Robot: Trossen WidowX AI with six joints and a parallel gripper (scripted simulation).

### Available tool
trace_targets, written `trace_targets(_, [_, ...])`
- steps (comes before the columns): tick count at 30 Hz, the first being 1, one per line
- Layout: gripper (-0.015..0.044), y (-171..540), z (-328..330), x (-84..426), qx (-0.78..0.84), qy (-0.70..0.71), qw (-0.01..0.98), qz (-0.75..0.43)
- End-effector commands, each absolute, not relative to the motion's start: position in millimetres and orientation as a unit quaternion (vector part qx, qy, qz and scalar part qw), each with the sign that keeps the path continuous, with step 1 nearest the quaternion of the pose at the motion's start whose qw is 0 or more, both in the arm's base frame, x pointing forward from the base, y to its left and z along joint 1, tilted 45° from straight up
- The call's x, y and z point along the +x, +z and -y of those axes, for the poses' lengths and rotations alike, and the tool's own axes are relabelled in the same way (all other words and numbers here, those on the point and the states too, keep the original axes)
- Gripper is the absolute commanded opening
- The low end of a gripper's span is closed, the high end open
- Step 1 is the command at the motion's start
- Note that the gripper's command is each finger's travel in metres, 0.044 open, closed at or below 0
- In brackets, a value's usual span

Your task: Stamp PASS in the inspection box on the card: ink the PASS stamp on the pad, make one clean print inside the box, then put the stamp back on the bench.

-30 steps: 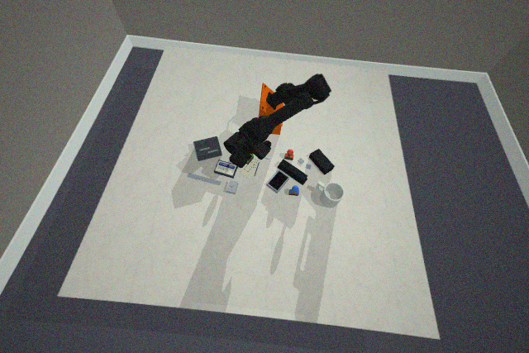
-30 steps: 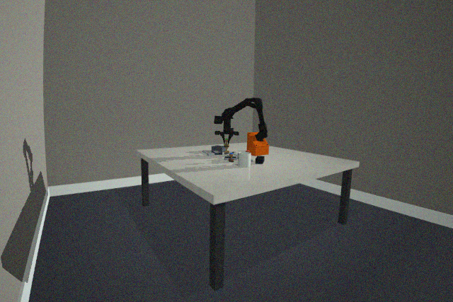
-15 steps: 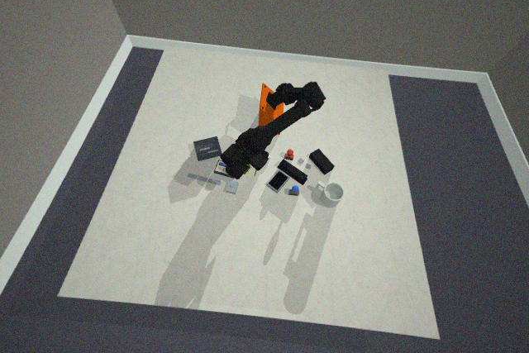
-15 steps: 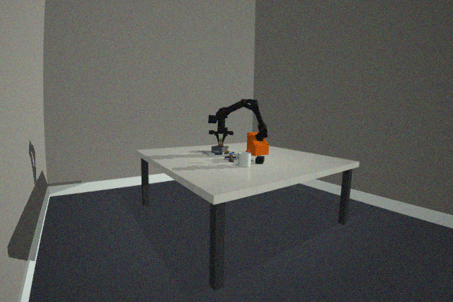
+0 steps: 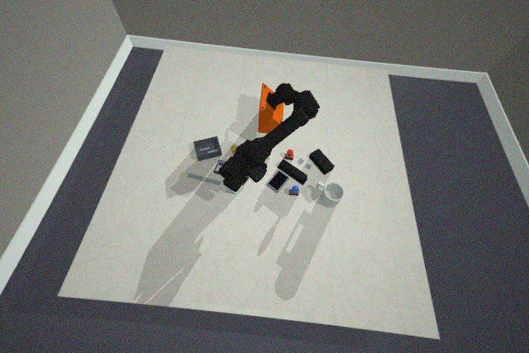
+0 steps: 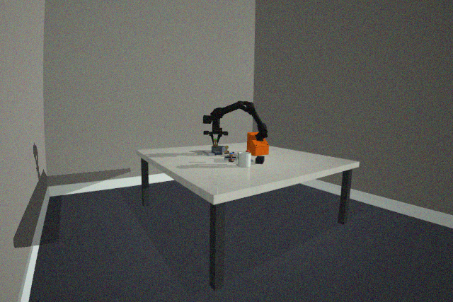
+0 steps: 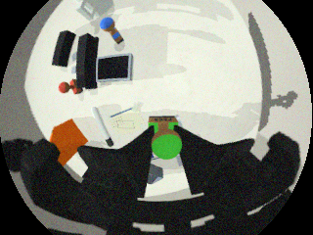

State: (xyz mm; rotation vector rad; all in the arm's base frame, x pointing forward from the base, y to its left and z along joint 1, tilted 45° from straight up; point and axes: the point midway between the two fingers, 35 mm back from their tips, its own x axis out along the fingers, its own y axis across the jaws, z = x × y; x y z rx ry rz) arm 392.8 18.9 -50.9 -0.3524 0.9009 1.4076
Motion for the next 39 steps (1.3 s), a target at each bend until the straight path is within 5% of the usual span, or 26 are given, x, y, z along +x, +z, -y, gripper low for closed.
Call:
trace_targets(1, [0.0,-52,-22,397,-0.151,0.622,0.657,-0.399])
trace_targets(39, [0.0,-95,-64,390,-0.15,0.622,0.657,-0.399])
